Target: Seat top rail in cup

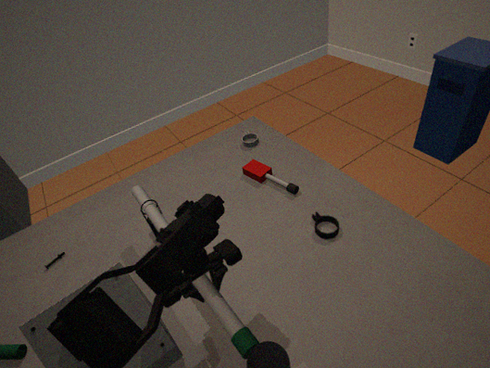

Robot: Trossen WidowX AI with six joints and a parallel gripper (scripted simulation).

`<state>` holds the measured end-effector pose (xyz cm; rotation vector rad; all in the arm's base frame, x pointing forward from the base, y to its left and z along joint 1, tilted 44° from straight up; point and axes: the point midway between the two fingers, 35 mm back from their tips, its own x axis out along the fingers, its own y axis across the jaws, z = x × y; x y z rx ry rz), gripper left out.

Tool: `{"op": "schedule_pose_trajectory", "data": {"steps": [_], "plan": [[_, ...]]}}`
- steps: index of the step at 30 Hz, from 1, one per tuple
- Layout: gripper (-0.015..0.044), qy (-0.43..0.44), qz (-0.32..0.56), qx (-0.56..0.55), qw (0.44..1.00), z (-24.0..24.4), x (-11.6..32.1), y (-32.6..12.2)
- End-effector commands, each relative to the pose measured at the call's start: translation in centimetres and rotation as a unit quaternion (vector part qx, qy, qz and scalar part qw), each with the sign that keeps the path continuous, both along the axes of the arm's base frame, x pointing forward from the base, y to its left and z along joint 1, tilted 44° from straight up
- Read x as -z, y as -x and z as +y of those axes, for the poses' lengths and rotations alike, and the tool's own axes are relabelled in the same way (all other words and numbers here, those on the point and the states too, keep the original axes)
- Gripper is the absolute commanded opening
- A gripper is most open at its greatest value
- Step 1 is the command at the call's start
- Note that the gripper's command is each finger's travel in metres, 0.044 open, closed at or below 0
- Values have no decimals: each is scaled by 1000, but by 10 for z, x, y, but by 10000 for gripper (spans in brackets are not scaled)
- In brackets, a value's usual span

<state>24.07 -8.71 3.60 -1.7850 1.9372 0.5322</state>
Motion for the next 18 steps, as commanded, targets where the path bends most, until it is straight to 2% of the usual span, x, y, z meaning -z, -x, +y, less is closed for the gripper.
{"op": "schedule_pose_trajectory", "data": {"steps": [1, 18], "plan": [[0, 0, 0, 0, 1000, 0, 0, 0], [0, 0, 0, 0, 1000, -5, -6, -1]]}}
